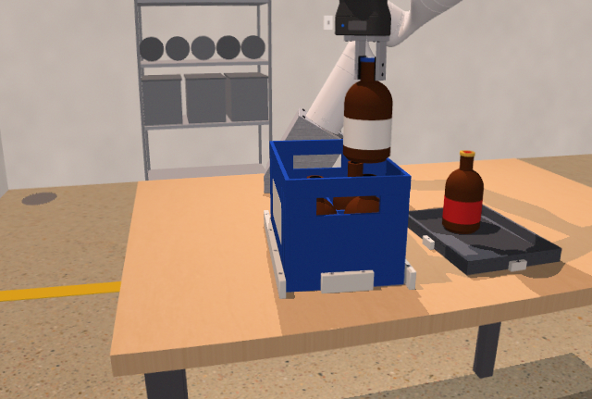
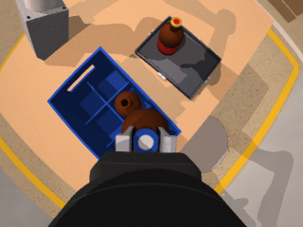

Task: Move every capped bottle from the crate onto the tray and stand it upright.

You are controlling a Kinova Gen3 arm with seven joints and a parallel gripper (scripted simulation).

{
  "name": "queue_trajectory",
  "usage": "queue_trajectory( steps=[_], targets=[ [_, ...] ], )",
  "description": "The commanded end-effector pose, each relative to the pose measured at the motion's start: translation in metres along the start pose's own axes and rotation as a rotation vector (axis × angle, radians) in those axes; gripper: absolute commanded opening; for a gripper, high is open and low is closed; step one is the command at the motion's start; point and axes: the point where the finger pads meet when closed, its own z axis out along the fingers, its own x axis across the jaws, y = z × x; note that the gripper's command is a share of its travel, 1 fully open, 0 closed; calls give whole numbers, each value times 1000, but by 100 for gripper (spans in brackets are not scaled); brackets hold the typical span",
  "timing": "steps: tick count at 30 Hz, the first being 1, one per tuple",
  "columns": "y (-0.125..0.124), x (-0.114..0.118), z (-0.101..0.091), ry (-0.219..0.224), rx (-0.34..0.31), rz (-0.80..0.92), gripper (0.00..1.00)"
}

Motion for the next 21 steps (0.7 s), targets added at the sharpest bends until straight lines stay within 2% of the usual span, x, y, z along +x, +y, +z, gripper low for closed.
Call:
queue_trajectory(
  steps=[1, 21],
  targets=[
    [-1, 1, -1, 1, -2, 0, 0],
    [-25, 22, 0, -1, -2, -2, 0]
  ],
)
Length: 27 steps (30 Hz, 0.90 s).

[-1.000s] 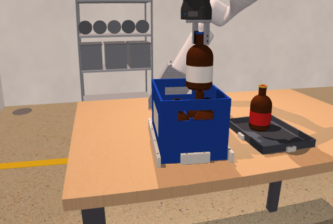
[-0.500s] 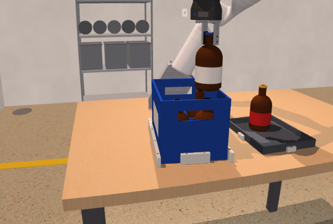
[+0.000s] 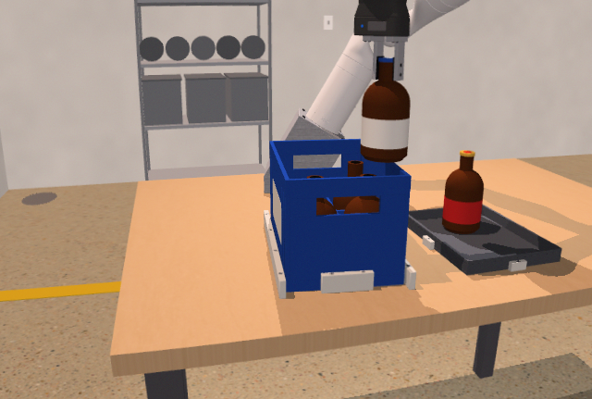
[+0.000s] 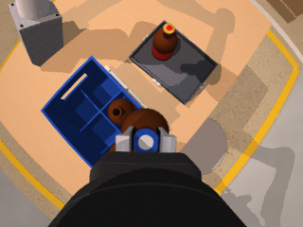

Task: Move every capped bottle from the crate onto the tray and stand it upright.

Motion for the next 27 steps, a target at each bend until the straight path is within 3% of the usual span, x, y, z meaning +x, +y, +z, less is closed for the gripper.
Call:
queue_trajectory(
  steps=[1, 27],
  targets=[
    [-5, 5, -1, 2, -1, -5, 0],
    [-38, 33, 0, 2, -1, -10, 0]
  ],
)
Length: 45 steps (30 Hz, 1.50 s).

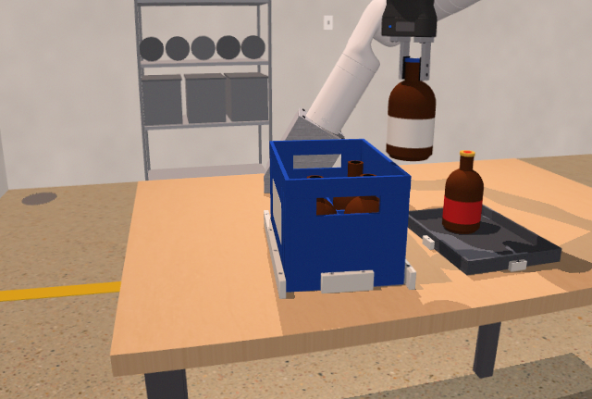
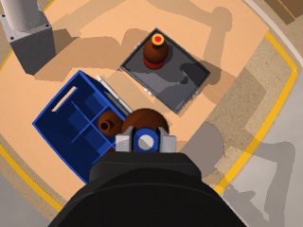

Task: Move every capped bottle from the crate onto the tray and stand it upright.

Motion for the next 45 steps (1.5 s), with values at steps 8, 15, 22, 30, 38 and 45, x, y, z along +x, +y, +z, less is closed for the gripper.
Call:
queue_trajectory(
  steps=[8, 15, 22, 30, 38, 45],
  targets=[
    [-11, 10, -1, 2, -1, -6, 0],
    [-22, 19, 0, 2, 0, -9, 0],
    [-27, 22, -1, 2, -1, -4, 0],
    [-39, 32, 0, 2, 0, -8, 0],
    [-46, 37, -1, 2, -2, -3, 0],
    [-57, 46, 0, 2, -1, -7, 0]
  ],
)
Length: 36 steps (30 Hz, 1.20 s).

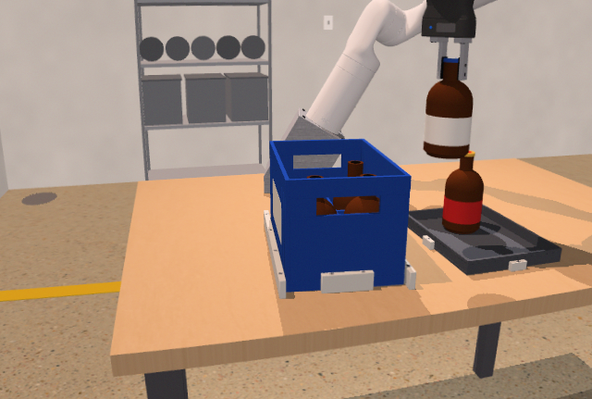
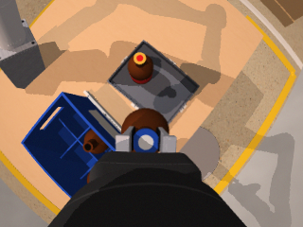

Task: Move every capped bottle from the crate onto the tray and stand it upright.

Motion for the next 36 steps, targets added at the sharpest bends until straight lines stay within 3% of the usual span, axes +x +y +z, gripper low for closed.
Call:
queue_trajectory(
  steps=[1, 36],
  targets=[
    [-6, 6, 0, 2, 1, -10, 0],
    [-49, 39, 0, 2, 1, -11, 0]
  ],
)
